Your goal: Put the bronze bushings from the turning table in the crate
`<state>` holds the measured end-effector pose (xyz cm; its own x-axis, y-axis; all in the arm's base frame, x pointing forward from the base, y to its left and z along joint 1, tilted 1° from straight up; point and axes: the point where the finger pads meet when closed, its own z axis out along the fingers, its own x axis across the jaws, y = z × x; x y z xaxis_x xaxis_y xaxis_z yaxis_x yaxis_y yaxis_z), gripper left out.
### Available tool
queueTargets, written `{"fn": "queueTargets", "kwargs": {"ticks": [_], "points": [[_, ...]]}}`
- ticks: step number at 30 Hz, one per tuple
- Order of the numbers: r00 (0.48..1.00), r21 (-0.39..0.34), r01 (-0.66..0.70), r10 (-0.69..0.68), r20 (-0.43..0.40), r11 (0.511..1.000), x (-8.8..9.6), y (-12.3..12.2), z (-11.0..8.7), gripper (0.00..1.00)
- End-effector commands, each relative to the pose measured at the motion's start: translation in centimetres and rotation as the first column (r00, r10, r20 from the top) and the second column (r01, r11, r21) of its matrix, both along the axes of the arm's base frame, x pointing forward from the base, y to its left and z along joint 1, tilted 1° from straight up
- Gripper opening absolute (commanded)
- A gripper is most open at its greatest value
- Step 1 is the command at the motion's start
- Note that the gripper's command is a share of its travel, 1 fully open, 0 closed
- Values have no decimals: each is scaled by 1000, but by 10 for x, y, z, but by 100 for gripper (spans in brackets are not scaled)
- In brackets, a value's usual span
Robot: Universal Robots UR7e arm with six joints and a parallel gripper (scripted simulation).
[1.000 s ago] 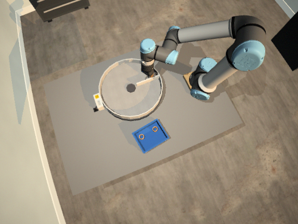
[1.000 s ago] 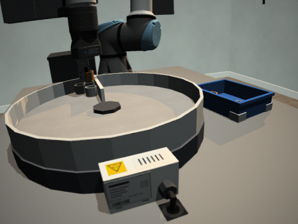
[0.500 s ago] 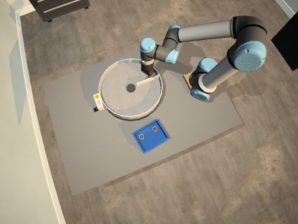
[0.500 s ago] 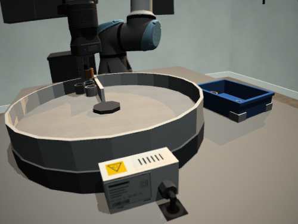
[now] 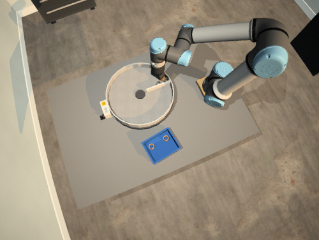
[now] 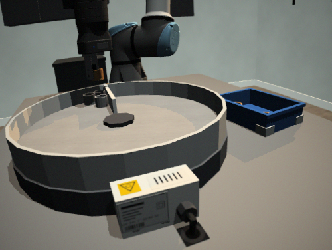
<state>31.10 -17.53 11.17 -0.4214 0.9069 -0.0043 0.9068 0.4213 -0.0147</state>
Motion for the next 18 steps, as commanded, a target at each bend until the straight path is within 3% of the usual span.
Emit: {"fn": "queueTargets", "kwargs": {"ticks": [1, 8, 13, 18], "points": [[1000, 1, 0, 0, 0, 1000, 0, 0, 4, 0], [1000, 1, 0, 0, 0, 1000, 0, 0, 4, 0], [1000, 1, 0, 0, 0, 1000, 0, 0, 27, 0], [1000, 1, 0, 0, 0, 1000, 0, 0, 27, 0]]}}
